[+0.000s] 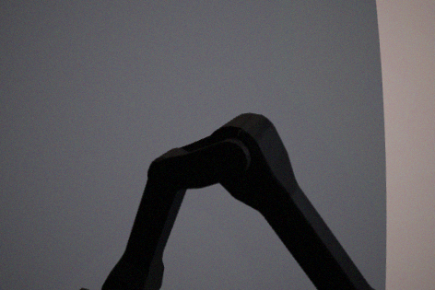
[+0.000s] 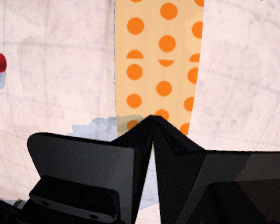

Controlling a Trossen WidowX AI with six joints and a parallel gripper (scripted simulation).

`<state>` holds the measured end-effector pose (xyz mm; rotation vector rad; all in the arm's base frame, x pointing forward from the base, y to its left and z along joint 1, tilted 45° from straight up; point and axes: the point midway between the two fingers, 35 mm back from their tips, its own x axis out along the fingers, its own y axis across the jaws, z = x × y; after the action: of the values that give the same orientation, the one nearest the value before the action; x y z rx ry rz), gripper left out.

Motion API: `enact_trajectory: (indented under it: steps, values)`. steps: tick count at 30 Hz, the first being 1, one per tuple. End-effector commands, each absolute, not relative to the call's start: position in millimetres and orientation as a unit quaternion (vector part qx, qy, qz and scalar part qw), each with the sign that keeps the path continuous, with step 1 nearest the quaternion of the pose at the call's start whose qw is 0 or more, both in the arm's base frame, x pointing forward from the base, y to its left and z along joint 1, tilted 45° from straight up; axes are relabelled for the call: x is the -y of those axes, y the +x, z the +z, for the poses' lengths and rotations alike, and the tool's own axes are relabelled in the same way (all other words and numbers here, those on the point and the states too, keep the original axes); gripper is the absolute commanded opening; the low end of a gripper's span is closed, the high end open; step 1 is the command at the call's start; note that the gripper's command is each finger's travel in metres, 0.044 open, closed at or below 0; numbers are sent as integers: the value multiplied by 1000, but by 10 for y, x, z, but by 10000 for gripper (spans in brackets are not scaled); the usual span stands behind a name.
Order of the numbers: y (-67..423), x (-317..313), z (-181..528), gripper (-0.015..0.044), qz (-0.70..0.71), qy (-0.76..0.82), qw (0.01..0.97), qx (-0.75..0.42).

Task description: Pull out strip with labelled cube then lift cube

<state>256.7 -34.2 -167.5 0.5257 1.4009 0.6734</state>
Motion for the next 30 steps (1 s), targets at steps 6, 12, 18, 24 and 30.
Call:
enact_trajectory:
  steps: [6, 12, 18, 24, 30]
  values:
    - [2339, 293, -1708, 0, 303, 235, 669, -637]
    - [2259, 300, -1716, 0, 303, 235, 669, -637]
    - [2179, 307, -1723, 0, 303, 235, 669, -637]
    - [2156, 309, -1725, 0, 303, 235, 669, -637]
    - [2156, 309, -1725, 0, 303, 235, 669, -637]
